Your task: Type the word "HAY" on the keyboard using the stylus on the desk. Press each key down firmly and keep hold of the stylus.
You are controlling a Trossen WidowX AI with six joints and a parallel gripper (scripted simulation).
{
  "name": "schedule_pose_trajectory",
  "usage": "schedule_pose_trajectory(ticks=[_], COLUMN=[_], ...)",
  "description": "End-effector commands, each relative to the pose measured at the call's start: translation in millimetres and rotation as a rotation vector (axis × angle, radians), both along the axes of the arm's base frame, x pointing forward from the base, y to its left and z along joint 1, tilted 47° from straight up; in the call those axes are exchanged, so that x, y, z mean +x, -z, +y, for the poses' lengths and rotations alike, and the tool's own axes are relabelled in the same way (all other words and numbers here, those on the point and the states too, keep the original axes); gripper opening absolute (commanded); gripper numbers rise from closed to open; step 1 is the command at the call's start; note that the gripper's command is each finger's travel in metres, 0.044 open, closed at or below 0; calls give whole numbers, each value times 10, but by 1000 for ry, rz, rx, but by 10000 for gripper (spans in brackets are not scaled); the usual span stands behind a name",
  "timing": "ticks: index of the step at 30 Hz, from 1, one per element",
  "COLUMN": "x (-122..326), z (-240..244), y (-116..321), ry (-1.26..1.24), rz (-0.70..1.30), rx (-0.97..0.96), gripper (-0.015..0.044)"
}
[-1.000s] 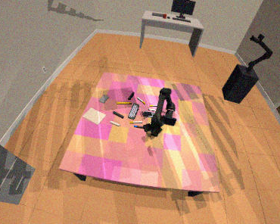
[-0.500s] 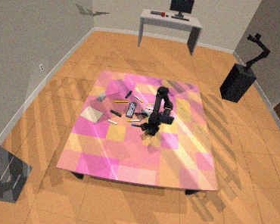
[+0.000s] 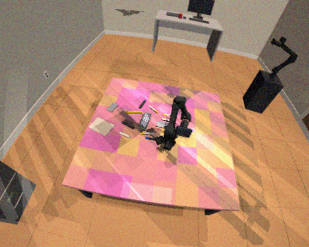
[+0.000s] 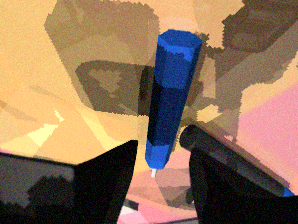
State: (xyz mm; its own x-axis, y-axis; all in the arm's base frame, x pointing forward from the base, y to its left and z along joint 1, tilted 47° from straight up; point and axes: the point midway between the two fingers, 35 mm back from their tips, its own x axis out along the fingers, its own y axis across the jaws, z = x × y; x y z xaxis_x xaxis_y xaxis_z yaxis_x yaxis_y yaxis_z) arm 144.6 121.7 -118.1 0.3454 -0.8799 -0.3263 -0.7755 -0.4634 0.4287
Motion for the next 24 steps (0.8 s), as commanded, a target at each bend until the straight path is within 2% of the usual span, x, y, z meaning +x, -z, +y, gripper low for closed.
schedule_pose_trajectory(ticks=[1, 22, 24], x=[-4, -2, 7], z=[-46, -85, -36], y=[13, 50, 41], ry=[-6, -6, -6], rz=[7, 7, -2], rx=[-13, -14, 1], gripper=[150, 150, 137])
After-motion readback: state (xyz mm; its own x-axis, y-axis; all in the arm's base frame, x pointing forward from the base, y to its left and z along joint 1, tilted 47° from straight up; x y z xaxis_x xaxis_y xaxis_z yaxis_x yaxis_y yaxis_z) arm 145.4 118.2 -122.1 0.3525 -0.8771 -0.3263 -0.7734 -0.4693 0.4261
